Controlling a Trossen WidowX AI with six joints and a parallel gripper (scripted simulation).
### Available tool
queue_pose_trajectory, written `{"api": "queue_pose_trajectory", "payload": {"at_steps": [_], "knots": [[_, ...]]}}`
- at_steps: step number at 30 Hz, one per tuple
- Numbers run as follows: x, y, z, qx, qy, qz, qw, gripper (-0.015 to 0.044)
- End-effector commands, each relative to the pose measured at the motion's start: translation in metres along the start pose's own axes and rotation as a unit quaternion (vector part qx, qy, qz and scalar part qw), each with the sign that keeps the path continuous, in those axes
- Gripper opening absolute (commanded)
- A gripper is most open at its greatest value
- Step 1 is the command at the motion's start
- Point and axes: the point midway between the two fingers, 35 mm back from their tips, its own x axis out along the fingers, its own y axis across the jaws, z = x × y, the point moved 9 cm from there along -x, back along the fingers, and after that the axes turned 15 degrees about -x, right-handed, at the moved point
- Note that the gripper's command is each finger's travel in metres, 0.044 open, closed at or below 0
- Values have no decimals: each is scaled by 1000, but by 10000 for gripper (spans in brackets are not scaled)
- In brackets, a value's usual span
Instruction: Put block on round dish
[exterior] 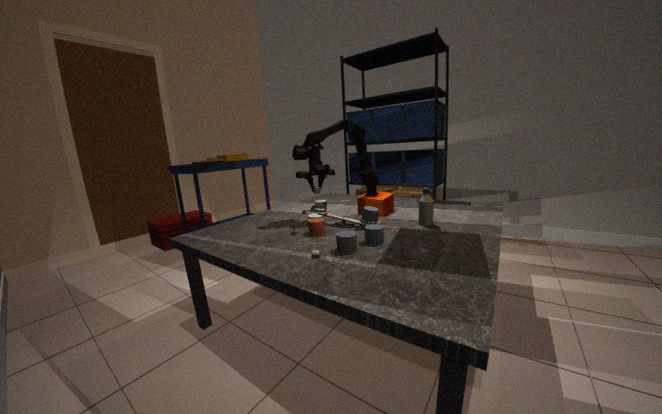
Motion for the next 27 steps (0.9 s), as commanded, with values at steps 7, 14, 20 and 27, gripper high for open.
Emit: {"api": "queue_pose_trajectory", "payload": {"at_steps": [7,14,20,27], "knots": [[30,14,-46,1,2,6,1000,0],[51,29,-76,1,3,7,1000,0],[67,45,-101,1,4,7,1000,0],[86,68,-126,1,5,8,1000,0]]}}
